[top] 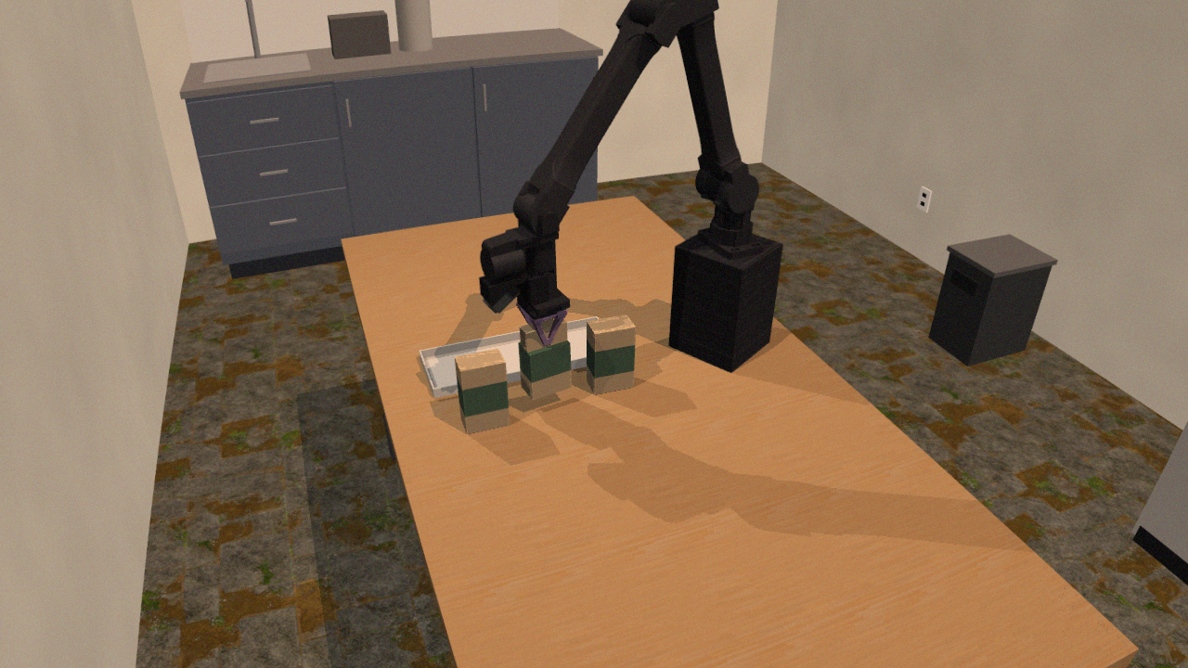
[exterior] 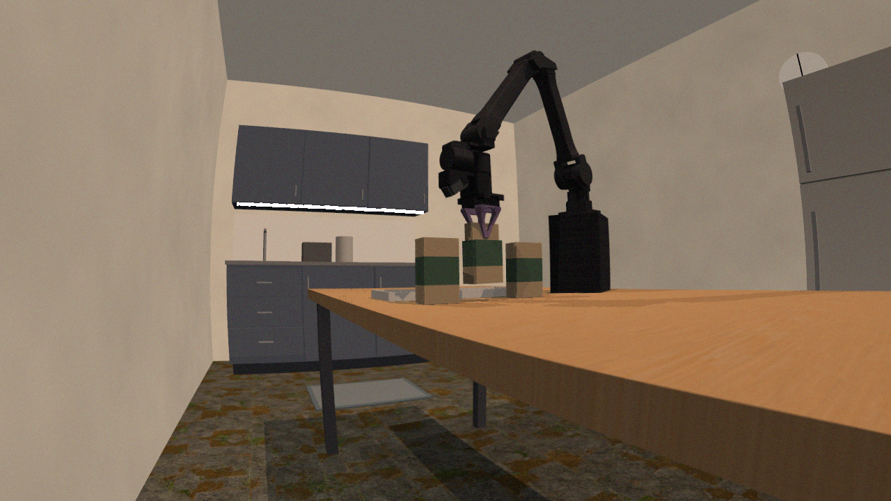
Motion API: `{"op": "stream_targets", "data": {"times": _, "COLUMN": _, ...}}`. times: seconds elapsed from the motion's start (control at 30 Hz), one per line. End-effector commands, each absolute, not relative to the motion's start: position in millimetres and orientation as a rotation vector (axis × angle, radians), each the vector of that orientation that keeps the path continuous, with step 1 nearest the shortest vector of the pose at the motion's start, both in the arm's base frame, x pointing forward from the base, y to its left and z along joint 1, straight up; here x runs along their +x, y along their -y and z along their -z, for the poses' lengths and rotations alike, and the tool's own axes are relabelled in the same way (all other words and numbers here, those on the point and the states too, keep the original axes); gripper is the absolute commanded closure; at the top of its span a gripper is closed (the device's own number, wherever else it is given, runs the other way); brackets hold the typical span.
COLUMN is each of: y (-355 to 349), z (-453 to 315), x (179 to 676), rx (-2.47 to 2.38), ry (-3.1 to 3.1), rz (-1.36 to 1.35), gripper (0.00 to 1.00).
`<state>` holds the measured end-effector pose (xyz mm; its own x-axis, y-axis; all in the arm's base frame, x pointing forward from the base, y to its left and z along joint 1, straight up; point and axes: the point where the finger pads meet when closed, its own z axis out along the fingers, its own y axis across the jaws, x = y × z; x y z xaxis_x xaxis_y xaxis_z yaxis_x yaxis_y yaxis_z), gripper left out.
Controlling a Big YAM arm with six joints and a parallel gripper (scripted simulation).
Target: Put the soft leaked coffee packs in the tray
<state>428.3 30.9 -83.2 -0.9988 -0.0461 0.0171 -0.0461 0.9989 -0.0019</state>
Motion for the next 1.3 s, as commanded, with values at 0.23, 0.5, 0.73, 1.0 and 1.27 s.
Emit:
{"op": "stream_targets", "data": {"times": 0.23, "y": -29.8, "z": 46.8, "x": 459.9, "rx": 0.074, "ry": 3.204, "rz": 0.005, "gripper": 0.75}}
{"op": "stream_targets", "data": {"times": 0.5, "y": -29.8, "z": 46.7, "x": 460.5, "rx": 0.074, "ry": 3.206, "rz": 0.005, "gripper": 0.75}}
{"op": "stream_targets", "data": {"times": 0.73, "y": -29.8, "z": 46.7, "x": 460.5, "rx": 0.074, "ry": 3.206, "rz": 0.005, "gripper": 0.75}}
{"op": "stream_targets", "data": {"times": 1.0, "y": -29.8, "z": 46.7, "x": 460.5, "rx": 0.074, "ry": 3.206, "rz": 0.005, "gripper": 0.75}}
{"op": "stream_targets", "data": {"times": 1.27, "y": -29.8, "z": 46.7, "x": 460.5, "rx": 0.074, "ry": 3.206, "rz": 0.005, "gripper": 0.75}}
